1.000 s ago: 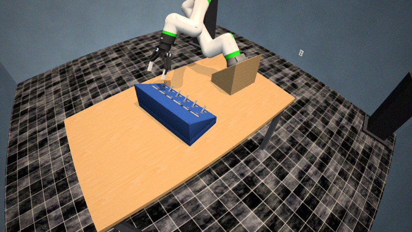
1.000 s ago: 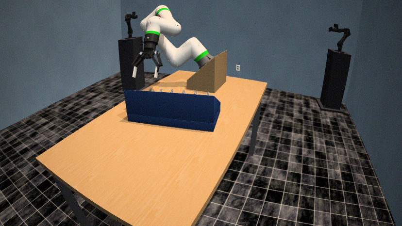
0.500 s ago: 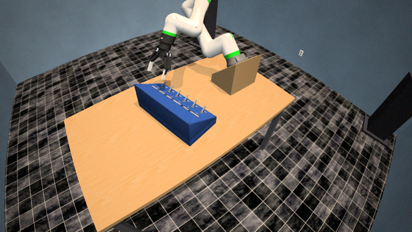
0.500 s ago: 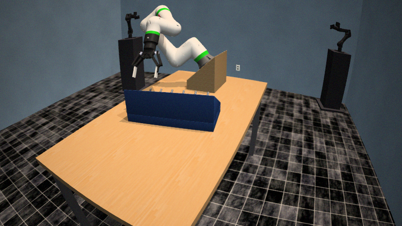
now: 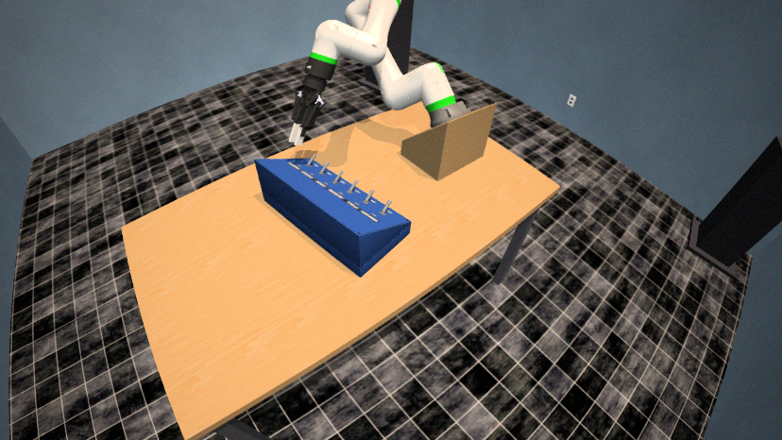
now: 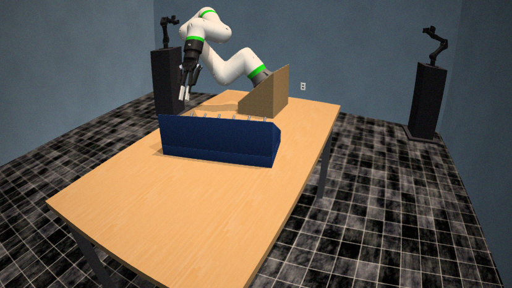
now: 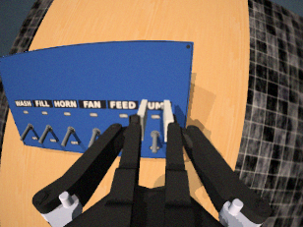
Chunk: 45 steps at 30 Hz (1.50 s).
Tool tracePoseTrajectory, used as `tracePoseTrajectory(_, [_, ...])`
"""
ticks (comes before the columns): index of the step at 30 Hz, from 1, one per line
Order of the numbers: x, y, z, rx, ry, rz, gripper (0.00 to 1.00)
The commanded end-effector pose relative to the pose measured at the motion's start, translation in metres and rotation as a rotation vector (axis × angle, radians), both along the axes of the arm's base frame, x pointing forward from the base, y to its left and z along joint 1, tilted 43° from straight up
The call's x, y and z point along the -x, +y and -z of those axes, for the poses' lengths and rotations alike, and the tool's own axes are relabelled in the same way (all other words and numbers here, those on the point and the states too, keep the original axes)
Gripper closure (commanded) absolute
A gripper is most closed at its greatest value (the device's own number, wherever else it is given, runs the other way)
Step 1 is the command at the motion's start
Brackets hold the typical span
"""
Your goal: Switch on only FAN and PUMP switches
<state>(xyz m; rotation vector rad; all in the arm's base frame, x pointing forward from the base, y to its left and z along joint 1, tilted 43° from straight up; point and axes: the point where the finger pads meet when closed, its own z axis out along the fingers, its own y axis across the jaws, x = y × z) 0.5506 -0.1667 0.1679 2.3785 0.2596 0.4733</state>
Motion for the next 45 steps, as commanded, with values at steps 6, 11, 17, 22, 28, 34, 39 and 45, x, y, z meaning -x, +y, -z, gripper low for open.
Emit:
tracePoseTrajectory(6, [0.013, 0.02, -0.024, 0.0, 0.0, 0.0, 1.0])
tracePoseTrajectory(11, [0.017, 0.026, -0.03, 0.0, 0.0, 0.0, 1.0])
tracePoseTrajectory(17, [0.021, 0.031, -0.036, 0.0, 0.0, 0.0, 1.0])
tracePoseTrajectory(22, [0.044, 0.023, -0.033, 0.0, 0.0, 0.0, 1.0])
tracePoseTrajectory(28, [0.117, -0.001, -0.014, 0.0, 0.0, 0.0, 1.0])
tracePoseTrajectory(34, [0.158, -0.016, 0.005, 0.0, 0.0, 0.0, 1.0])
tracePoseTrajectory(39, [0.16, -0.016, 0.005, 0.0, 0.0, 0.0, 1.0])
tracePoseTrajectory(45, [0.16, -0.016, 0.005, 0.0, 0.0, 0.0, 1.0])
